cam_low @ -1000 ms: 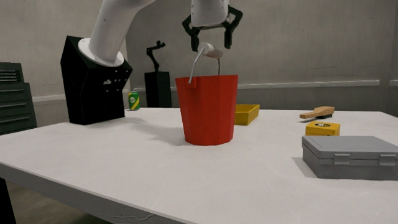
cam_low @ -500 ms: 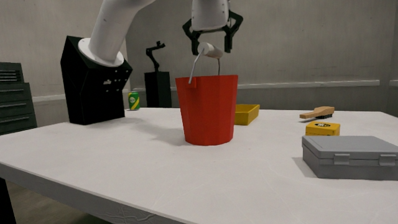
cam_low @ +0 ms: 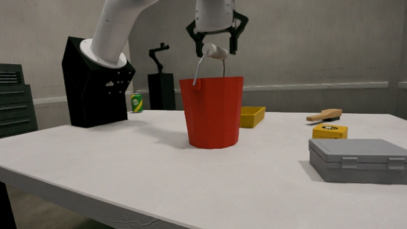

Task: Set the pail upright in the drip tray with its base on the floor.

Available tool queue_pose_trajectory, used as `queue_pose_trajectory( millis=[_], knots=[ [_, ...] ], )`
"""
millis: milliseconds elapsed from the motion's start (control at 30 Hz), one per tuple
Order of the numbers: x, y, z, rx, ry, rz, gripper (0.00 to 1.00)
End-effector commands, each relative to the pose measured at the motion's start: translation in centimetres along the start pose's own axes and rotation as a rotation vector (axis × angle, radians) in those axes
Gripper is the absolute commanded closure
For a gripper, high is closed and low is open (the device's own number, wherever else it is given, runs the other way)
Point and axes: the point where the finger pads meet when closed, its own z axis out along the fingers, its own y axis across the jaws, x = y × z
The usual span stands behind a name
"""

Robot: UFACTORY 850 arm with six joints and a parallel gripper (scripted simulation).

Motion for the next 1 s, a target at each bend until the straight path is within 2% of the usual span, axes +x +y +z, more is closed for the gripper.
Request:
queue_pose_trajectory(
  millis=[0, 67, 100, 967],
  knots=[
    [0.02, -0.04, 0.01, 0.022, -0.002, -0.001, 0.0],
    [0.02, -0.04, 0.01, 0.022, -0.002, -0.001, 0.0],
    [0.02, -0.04, 0.01, 0.022, -0.002, -0.001, 1.0],
    [0.02, -0.04, 0.01, 0.022, -0.002, -0.001, 1.0]
  ],
)
